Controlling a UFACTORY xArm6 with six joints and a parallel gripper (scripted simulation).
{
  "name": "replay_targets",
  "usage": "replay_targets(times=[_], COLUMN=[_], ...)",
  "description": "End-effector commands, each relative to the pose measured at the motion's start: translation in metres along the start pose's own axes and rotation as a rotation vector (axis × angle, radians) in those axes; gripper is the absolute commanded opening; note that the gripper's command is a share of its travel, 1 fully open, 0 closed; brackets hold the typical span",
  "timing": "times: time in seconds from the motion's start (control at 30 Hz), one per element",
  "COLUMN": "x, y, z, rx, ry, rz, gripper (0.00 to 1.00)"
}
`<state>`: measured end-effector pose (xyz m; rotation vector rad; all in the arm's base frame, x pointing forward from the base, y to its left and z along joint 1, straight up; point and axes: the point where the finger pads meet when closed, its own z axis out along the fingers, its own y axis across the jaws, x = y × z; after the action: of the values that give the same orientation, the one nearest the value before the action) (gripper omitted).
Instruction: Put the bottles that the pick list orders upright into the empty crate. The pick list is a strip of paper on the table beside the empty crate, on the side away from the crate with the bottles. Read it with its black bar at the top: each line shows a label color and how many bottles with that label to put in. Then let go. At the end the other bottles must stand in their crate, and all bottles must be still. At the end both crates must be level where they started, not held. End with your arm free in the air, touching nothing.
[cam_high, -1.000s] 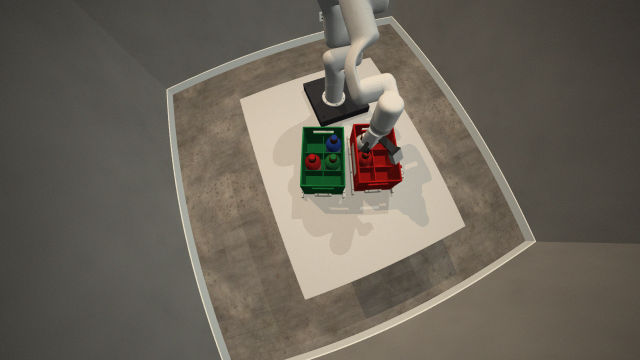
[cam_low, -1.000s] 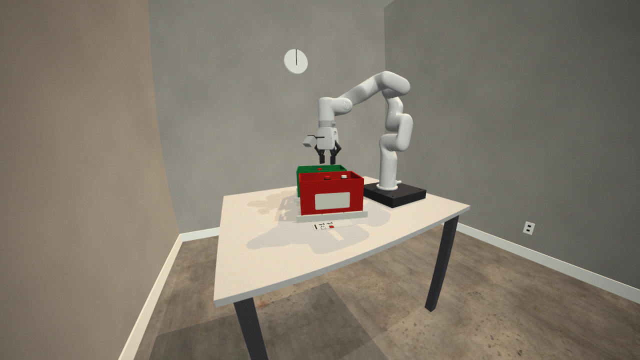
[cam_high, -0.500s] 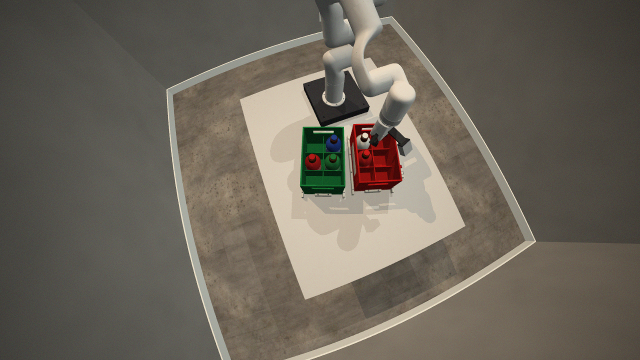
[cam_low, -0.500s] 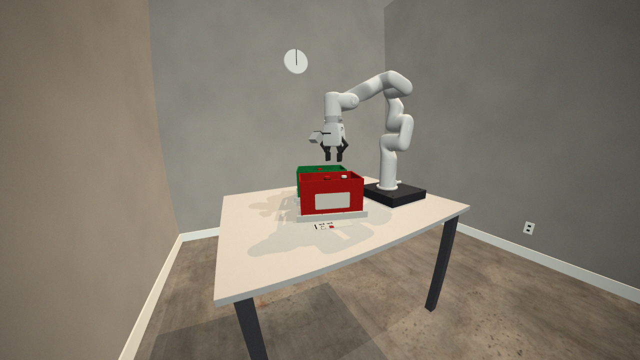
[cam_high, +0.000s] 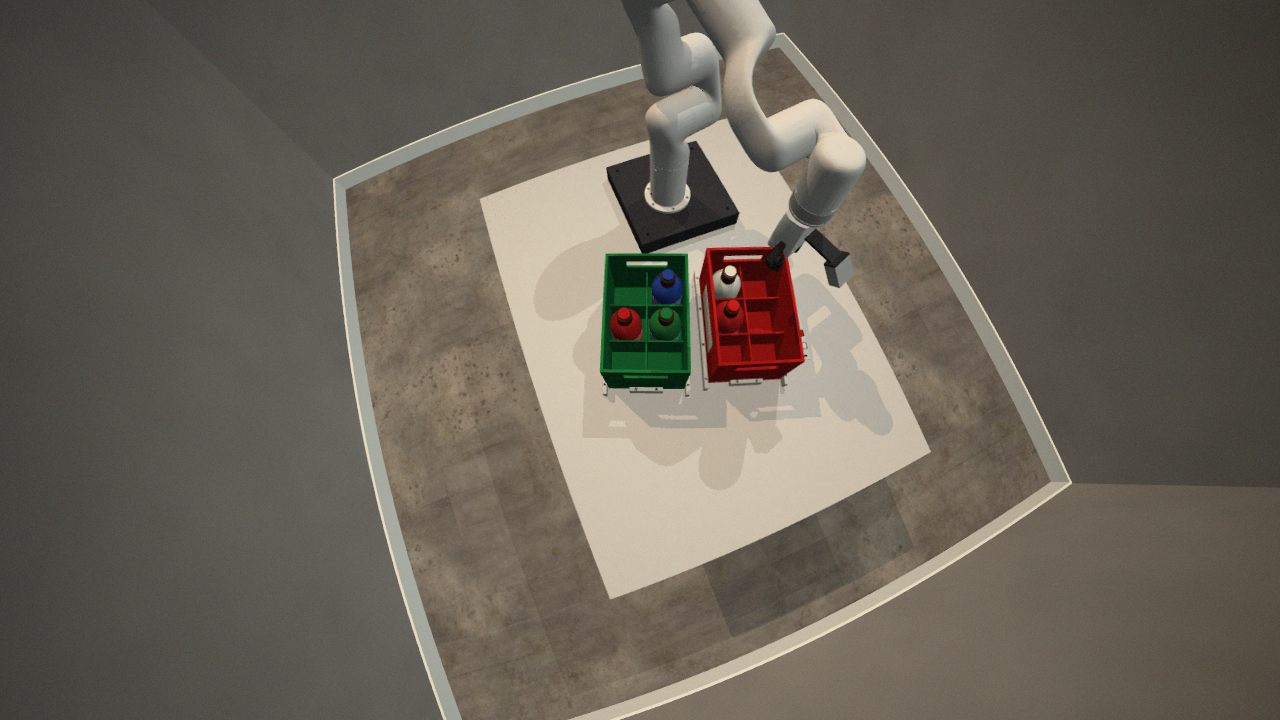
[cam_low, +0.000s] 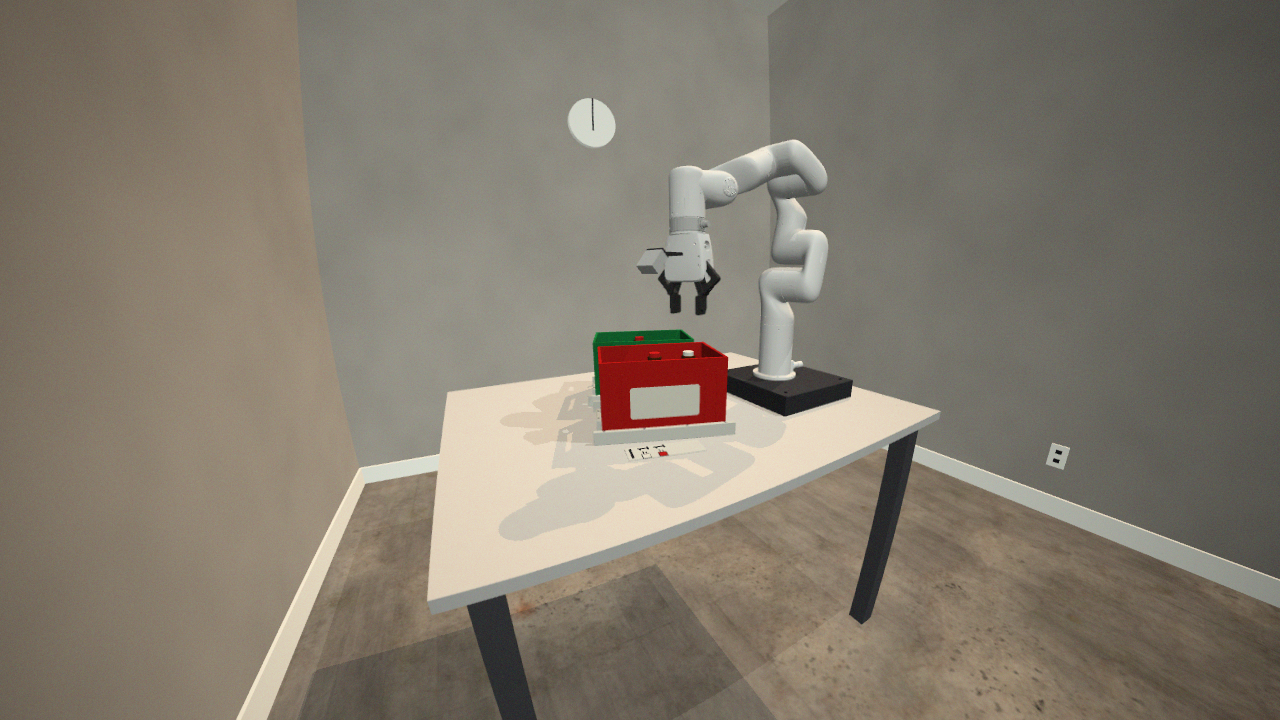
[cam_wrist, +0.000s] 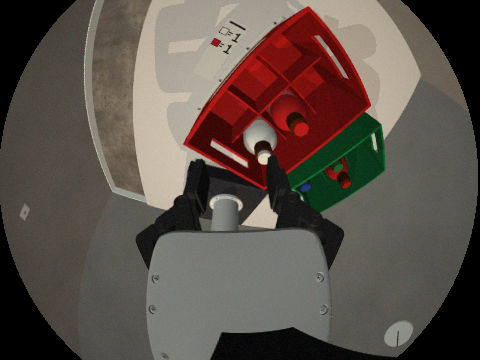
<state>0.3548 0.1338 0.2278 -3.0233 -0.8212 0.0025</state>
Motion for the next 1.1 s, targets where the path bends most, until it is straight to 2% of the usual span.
replay_targets(times=[0.0,0.9,1.07], x=[0.004,0.018,0.02], y=[-0.02,-0.136,-0.15], z=[-0.01,-0.055,-0.06], rx=[-0.002,0.0,0.0], ry=[0.004,0.004,0.004], rz=[0.0,0.0,0.0], gripper=[0.65,0.65,0.65])
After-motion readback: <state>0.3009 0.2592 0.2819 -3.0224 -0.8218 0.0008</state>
